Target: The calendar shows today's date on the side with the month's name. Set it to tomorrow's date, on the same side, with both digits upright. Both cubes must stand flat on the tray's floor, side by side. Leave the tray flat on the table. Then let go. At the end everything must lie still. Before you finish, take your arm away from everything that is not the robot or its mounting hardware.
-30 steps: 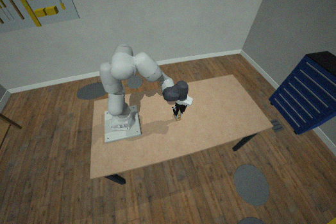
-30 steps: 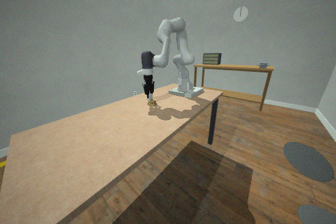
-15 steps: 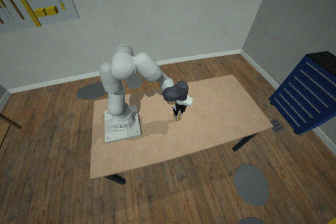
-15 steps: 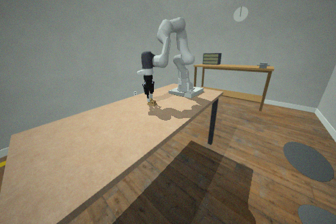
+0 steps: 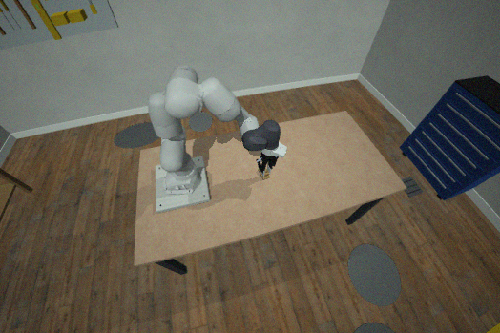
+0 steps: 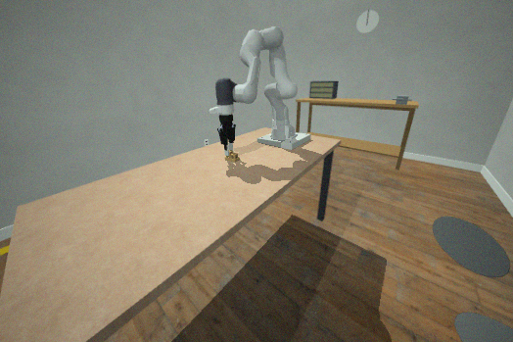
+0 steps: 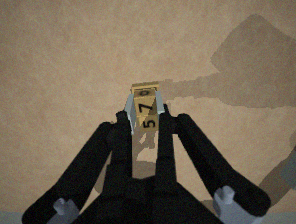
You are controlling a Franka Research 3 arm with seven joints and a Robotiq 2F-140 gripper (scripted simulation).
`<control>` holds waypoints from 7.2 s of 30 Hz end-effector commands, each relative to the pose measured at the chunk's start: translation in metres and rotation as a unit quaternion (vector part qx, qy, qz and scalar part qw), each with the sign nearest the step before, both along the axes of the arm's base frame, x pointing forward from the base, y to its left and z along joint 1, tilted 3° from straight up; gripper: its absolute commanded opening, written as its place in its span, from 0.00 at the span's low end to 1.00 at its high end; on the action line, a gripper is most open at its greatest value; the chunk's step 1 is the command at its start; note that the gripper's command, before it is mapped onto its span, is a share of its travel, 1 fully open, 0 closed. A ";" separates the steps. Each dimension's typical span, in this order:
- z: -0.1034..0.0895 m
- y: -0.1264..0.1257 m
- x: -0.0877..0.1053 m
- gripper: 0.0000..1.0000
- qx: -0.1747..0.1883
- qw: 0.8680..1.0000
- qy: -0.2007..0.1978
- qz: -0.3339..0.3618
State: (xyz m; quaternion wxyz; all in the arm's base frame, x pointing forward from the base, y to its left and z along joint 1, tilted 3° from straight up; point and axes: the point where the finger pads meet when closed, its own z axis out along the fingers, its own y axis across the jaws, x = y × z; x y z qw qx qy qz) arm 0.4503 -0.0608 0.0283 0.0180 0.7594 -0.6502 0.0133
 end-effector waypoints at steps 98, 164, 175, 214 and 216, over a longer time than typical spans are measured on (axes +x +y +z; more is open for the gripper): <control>-0.001 0.001 0.000 0.17 -0.001 1.000 0.000 -0.001; -0.011 0.000 0.000 0.17 -0.001 1.000 0.000 -0.001; -0.011 0.000 0.000 0.17 -0.001 1.000 0.000 -0.001; -0.011 0.000 0.000 0.27 -0.001 1.000 0.000 -0.001; -0.011 0.000 0.000 0.27 -0.001 1.000 0.000 -0.001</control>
